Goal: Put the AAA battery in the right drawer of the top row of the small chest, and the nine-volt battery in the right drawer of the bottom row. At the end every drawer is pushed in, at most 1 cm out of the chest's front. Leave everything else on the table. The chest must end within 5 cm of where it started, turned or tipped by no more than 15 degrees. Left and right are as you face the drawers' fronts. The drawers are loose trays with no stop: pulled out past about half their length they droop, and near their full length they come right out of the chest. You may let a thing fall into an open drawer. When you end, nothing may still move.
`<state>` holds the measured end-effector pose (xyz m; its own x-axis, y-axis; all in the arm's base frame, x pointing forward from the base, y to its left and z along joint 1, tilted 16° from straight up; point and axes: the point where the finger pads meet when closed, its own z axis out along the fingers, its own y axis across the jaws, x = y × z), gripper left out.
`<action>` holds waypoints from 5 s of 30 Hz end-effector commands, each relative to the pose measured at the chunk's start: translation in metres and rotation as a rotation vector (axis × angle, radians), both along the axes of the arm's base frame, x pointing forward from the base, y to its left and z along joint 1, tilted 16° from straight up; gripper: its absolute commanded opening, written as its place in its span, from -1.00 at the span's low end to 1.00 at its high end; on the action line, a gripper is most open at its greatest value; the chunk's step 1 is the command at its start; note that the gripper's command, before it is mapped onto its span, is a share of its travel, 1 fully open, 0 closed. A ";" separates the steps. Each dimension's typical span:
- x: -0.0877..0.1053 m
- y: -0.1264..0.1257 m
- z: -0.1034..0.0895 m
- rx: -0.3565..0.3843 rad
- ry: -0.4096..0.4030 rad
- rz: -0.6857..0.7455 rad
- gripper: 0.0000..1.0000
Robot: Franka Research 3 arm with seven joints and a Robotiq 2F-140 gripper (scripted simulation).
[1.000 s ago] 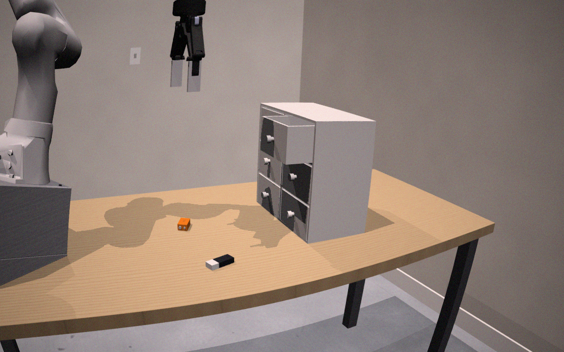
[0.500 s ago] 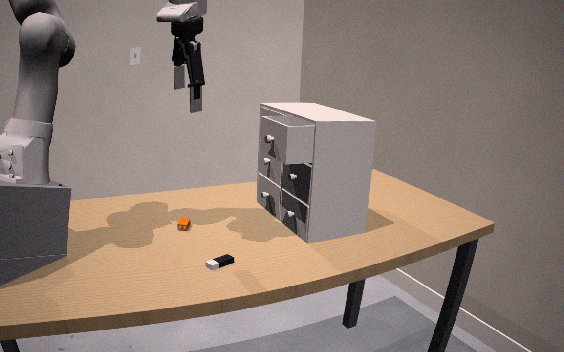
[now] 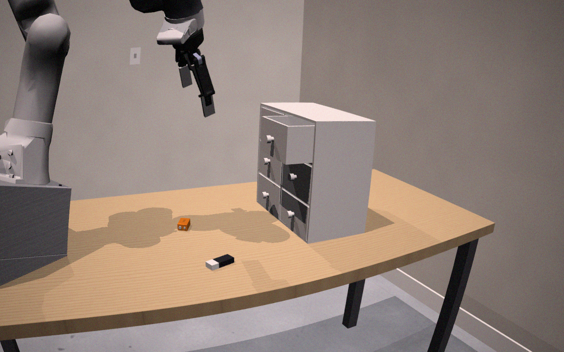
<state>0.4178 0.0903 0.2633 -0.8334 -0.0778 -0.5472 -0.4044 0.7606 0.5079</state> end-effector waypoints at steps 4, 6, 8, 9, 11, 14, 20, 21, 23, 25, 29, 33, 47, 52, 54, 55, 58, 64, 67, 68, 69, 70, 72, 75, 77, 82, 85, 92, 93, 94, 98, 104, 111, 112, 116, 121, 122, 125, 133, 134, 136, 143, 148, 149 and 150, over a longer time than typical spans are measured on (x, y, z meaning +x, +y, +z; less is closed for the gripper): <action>0.021 0.001 0.004 0.007 -0.176 0.028 1.00; 0.021 0.001 0.004 0.007 -0.176 0.028 1.00; 0.021 0.001 0.004 0.007 -0.176 0.028 1.00; 0.027 0.004 0.005 0.028 -0.217 0.017 1.00; 0.027 0.004 0.005 0.028 -0.217 0.017 1.00; 0.032 0.005 0.006 0.046 -0.256 0.003 1.00; 0.037 0.006 0.006 0.060 -0.293 -0.013 1.00; 0.042 0.005 0.006 0.071 -0.327 -0.031 1.00; 0.042 0.005 0.006 0.071 -0.327 -0.031 1.00; 0.042 0.005 0.006 0.071 -0.327 -0.031 1.00; 0.047 0.004 0.005 0.079 -0.358 -0.049 1.00; 0.051 0.003 0.005 0.084 -0.388 -0.068 1.00; 0.057 -0.002 0.003 0.087 -0.436 -0.105 1.00; 0.060 -0.004 0.002 0.086 -0.455 -0.122 1.00; 0.060 -0.004 0.002 0.086 -0.455 -0.122 1.00; 0.060 -0.004 0.002 0.086 -0.455 -0.122 1.00; 0.060 -0.004 0.002 0.086 -0.455 -0.122 1.00; 0.062 -0.006 0.001 0.085 -0.469 -0.135 1.00; 0.062 -0.006 0.001 0.085 -0.469 -0.135 1.00; 0.064 -0.008 -0.001 0.082 -0.485 -0.151 1.00; 0.064 -0.008 -0.001 0.082 -0.485 -0.151 1.00; 0.064 -0.008 -0.001 0.082 -0.485 -0.151 1.00; 0.064 -0.008 -0.001 0.082 -0.485 -0.151 1.00; 0.066 -0.011 -0.003 0.078 -0.503 -0.170 1.00; 0.068 -0.015 -0.005 0.071 -0.523 -0.193 1.00; 0.070 -0.020 -0.008 0.062 -0.544 -0.220 1.00; 0.070 -0.020 -0.008 0.062 -0.544 -0.220 1.00; 0.074 -0.033 -0.017 0.032 -0.583 -0.281 1.00; 0.074 -0.033 -0.017 0.032 -0.583 -0.281 1.00; 0.075 -0.039 -0.022 0.014 -0.599 -0.311 1.00; 0.076 -0.046 -0.027 -0.005 -0.612 -0.340 1.00; 0.075 -0.058 -0.038 -0.047 -0.630 -0.393 1.00; 0.072 -0.074 -0.052 -0.104 -0.641 -0.455 1.00; 0.071 -0.078 -0.056 -0.119 -0.642 -0.470 1.00; 0.067 -0.087 -0.065 -0.158 -0.642 -0.504 1.00; 0.066 -0.089 -0.067 -0.165 -0.642 -0.510 -1.00; 0.066 -0.089 -0.067 -0.165 -0.642 -0.510 -1.00; 0.066 -0.089 -0.067 -0.165 -0.642 -0.510 -1.00; 0.066 -0.089 -0.067 -0.165 -0.642 -0.510 -1.00; 0.066 -0.089 -0.067 -0.165 -0.642 -0.510 -1.00; 0.066 -0.089 -0.067 -0.165 -0.642 -0.510 -1.00; 0.066 -0.089 -0.067 -0.165 -0.642 -0.510 -1.00; 0.067 -0.089 -0.067 -0.165 -0.642 -0.510 -1.00; 0.068 -0.089 -0.068 -0.165 -0.642 -0.510 -1.00; 0.069 -0.088 -0.068 -0.165 -0.642 -0.510 -1.00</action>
<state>0.4845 0.0010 0.1953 -0.3216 0.1081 -0.9407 -0.1619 0.9725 0.1671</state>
